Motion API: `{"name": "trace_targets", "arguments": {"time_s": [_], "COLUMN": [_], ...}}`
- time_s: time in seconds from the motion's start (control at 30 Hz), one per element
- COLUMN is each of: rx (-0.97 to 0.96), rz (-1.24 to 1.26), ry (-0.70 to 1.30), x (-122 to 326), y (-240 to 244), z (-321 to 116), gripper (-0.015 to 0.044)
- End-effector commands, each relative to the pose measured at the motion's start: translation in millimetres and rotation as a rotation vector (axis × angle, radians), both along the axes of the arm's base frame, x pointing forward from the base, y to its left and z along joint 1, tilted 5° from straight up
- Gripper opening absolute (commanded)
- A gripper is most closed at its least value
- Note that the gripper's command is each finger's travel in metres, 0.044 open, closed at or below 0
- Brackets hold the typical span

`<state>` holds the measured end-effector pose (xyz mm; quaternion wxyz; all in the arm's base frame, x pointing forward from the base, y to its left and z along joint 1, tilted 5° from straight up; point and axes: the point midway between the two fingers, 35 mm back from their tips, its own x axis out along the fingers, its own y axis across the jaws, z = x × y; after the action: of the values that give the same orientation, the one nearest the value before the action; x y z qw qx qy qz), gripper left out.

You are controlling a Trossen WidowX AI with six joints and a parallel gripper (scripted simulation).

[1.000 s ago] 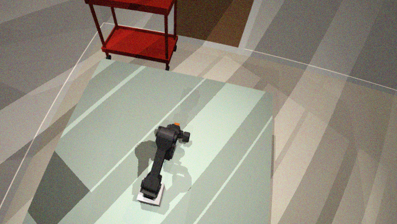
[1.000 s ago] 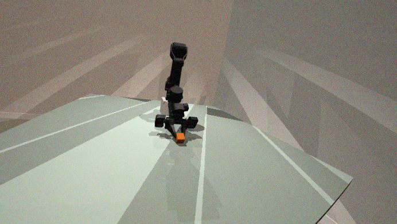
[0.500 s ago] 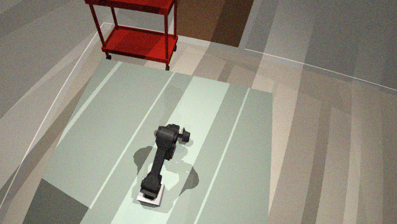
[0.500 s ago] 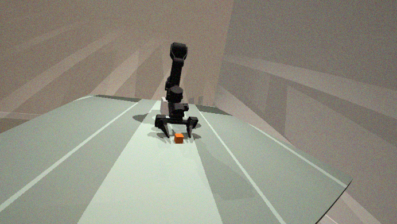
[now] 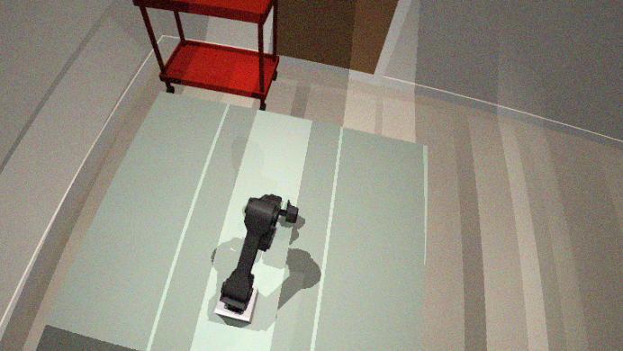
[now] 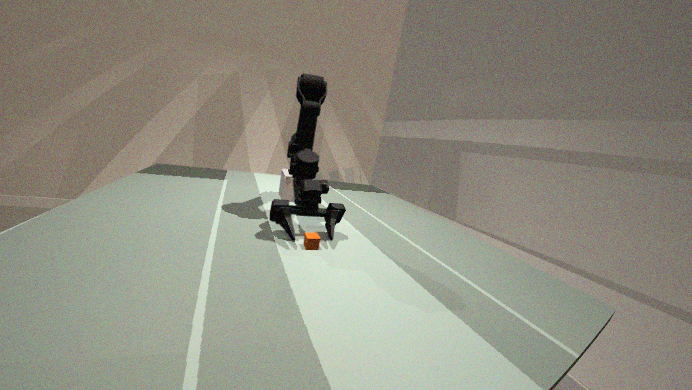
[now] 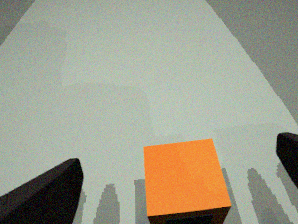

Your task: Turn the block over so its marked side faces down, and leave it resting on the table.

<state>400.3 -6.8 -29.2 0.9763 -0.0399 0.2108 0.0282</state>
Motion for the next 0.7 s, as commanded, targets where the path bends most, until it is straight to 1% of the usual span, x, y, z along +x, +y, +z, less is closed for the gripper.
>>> {"name": "trace_targets", "arguments": {"time_s": [0.0,0.4,0.53,0.67], "rx": [0.000,0.000,-0.004,-0.013], "rz": [0.005,0.004,-0.006,-0.016], "ry": [0.002,0.008,0.133,0.283], "x": [-0.6,0.0,8.8,7.8], "y": [0.6,0.6,0.9,1.8], "z": [-1.0,-0.9,5.2,22.8], "gripper": [0.0440,0.0440,0.0440,0.0440]}}
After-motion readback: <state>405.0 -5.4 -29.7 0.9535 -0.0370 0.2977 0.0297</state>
